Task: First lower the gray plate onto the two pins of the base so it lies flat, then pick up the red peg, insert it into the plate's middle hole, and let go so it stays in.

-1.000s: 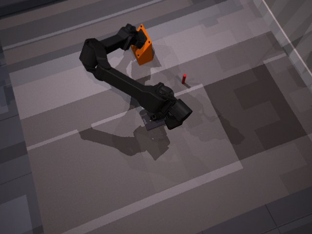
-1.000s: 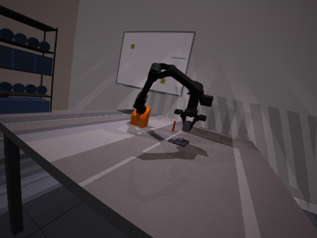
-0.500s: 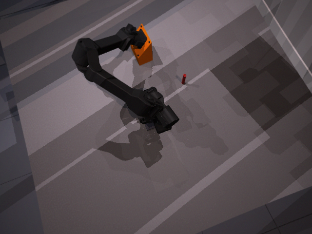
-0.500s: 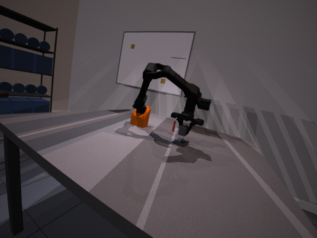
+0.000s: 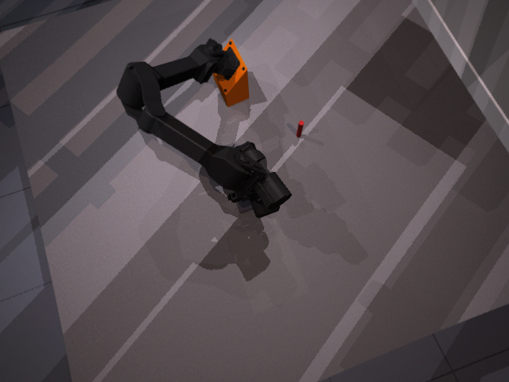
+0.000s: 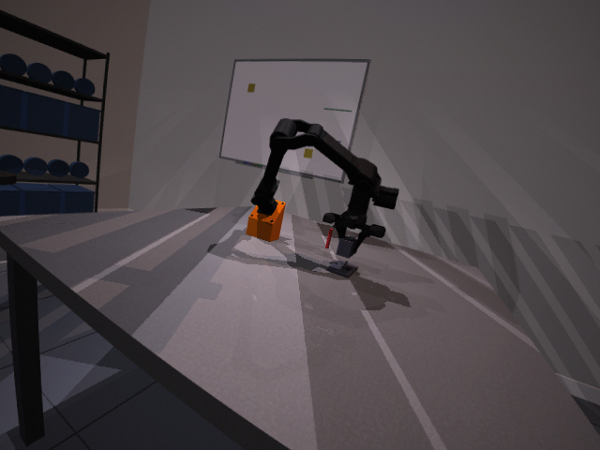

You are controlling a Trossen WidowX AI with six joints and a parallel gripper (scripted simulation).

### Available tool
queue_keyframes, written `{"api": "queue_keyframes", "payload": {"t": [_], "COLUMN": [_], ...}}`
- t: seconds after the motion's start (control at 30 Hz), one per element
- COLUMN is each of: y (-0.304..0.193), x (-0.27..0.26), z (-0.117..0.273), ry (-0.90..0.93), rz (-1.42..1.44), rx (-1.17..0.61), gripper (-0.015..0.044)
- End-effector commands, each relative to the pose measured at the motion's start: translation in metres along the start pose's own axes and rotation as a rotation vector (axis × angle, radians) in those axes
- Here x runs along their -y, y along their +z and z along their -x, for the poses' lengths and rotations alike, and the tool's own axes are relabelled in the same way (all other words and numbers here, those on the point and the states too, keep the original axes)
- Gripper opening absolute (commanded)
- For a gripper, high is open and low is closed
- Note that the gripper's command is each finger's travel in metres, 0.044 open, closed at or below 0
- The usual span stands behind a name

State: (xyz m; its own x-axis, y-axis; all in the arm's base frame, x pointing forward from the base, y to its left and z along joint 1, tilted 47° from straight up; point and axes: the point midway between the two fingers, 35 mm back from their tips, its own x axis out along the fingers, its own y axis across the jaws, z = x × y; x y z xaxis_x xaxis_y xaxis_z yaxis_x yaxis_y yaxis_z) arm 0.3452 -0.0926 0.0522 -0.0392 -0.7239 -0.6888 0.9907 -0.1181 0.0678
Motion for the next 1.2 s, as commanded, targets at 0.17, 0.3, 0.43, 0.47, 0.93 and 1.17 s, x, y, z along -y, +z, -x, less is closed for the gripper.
{"api": "queue_keyframes", "payload": {"t": [0.17, 0.3, 0.43, 0.47, 0.93, 1.17], "y": [0.002, 0.002, 0.002, 0.002, 0.002, 0.002], "x": [-0.001, -0.001, -0.001, -0.001, -0.001, -0.001], "z": [-0.001, -0.007, -0.016, -0.016, -0.033, -0.036], "ry": [0.002, 0.002, 0.002, 0.002, 0.002, 0.004], "rz": [0.002, 0.002, 0.002, 0.002, 0.002, 0.001], "rx": [0.005, 0.005, 0.006, 0.006, 0.006, 0.001], "gripper": [0.0, 0.0, 0.0, 0.0, 0.0, 0.0]}}
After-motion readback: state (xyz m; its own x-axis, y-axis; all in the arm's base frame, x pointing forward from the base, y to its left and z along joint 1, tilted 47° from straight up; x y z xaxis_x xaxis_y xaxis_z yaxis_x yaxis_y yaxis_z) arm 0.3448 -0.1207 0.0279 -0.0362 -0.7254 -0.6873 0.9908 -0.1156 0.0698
